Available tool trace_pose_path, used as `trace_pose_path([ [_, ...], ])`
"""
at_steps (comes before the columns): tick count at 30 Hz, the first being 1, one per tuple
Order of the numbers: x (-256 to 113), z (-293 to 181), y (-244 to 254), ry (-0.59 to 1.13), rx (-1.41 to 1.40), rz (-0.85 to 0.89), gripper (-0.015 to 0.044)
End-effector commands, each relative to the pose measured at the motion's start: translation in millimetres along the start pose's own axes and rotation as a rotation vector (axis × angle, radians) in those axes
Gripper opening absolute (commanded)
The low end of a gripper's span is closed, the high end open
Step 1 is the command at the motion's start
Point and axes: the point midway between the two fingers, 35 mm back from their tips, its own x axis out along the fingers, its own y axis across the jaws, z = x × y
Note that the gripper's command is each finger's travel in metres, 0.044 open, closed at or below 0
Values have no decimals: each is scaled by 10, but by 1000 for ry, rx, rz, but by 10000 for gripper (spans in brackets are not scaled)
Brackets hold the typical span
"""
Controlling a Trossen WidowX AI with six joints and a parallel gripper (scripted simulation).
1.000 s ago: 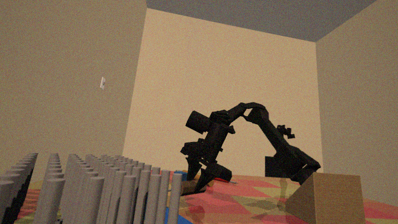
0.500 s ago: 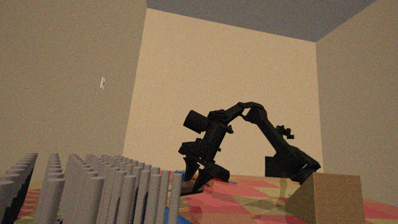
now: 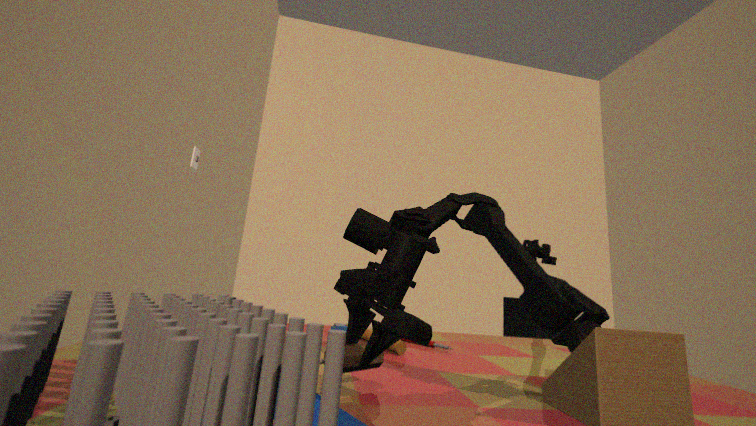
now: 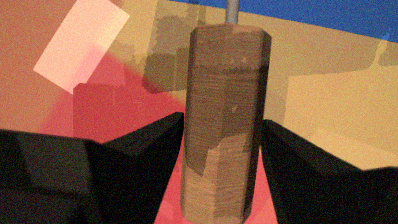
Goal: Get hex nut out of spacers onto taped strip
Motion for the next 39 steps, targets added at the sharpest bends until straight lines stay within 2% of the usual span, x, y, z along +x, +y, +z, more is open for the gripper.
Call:
trace_pose_path([
  [1,-11,61,-43,-7,16,-11,0],
  [39,54,287,-44,-8,16,-11,0],
])
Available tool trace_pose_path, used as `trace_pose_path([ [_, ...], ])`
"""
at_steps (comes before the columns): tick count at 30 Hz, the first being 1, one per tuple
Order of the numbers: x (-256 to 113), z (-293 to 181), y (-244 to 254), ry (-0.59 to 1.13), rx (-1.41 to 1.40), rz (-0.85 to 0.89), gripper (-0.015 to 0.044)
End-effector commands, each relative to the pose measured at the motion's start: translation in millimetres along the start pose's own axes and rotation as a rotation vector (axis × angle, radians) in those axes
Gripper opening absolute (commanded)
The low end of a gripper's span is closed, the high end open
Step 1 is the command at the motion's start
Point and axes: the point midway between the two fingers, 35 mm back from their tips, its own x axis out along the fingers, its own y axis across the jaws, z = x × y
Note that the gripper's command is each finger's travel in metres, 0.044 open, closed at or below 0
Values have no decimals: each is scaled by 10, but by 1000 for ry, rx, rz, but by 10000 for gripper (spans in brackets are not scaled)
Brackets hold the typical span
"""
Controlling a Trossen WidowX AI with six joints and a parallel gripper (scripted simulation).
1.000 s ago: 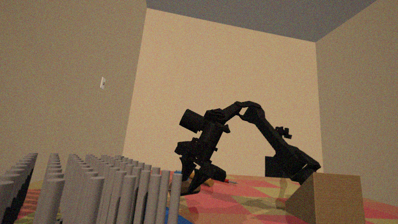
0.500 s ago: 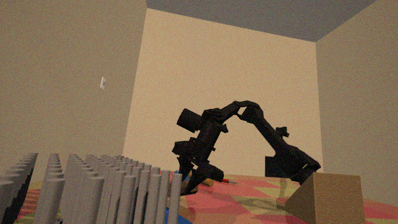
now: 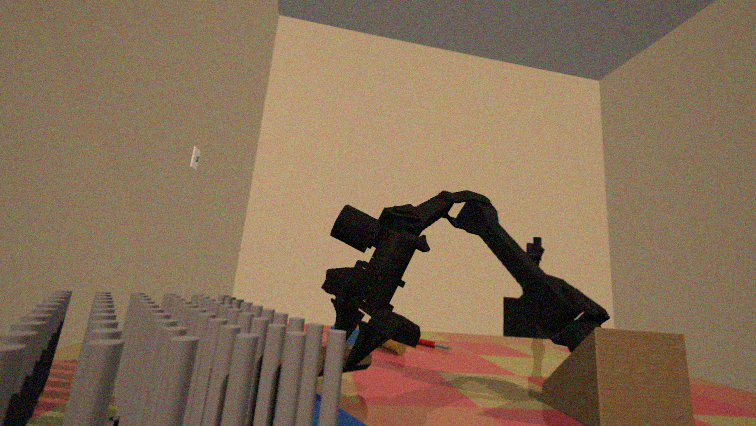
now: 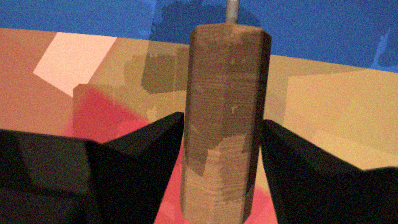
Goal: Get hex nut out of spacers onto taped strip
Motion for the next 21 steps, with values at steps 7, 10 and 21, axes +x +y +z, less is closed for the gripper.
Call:
trace_pose_path([
  [7,-1,95,-37,-5,13,-9,0],
  [10,4,113,-37,-6,13,-9,0],
  [21,24,181,-37,-6,13,-9,0],
])
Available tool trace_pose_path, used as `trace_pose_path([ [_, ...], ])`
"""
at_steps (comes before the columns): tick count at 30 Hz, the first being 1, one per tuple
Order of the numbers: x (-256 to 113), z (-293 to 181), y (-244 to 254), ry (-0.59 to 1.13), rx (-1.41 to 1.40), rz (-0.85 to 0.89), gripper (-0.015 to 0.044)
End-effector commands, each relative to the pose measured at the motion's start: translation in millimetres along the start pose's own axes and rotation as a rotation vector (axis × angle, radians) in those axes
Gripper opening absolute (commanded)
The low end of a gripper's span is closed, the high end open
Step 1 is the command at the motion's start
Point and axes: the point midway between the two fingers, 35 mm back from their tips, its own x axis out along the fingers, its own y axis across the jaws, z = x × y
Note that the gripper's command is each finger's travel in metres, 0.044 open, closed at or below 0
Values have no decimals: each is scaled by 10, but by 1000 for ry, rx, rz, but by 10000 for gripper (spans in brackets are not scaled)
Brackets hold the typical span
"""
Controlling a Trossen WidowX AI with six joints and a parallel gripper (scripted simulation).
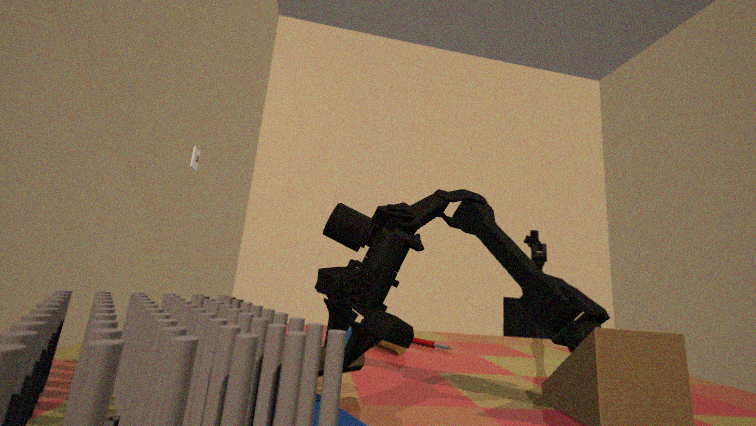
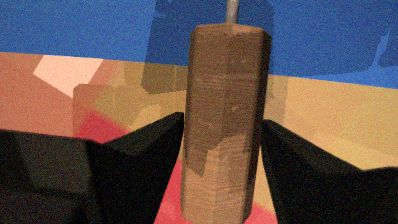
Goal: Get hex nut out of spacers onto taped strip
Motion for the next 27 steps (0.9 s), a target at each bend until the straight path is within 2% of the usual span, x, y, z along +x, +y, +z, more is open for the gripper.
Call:
trace_pose_path([
  [1,-13,59,-37,-5,13,-9,0],
  [27,33,220,-32,-6,13,-9,0],
])
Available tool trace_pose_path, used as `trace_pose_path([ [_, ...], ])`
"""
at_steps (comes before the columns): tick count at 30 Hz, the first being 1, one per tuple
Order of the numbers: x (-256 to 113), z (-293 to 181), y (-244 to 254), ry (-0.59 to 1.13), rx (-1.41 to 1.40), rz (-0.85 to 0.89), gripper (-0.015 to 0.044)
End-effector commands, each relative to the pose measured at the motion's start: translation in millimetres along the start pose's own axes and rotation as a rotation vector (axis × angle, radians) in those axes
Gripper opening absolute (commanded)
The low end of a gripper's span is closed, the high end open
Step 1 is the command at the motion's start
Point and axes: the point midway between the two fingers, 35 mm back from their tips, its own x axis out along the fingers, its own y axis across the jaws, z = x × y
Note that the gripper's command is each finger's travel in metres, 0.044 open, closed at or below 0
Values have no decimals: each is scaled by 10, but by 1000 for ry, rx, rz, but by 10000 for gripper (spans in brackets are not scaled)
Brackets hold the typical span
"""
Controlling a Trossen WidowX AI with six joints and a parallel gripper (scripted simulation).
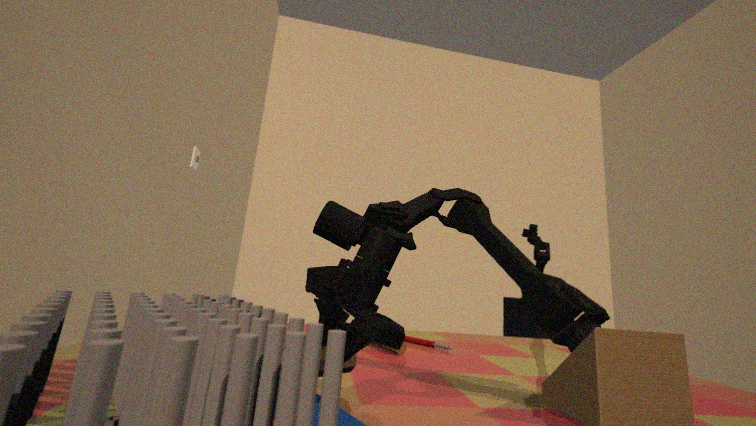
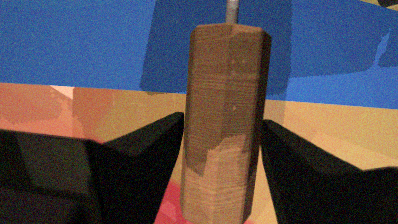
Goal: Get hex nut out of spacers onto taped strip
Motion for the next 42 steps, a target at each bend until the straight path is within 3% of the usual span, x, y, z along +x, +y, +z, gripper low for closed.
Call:
trace_pose_path([
  [1,-14,60,-34,-6,13,-9,0],
  [42,146,124,36,-9,6,-8,0],
])
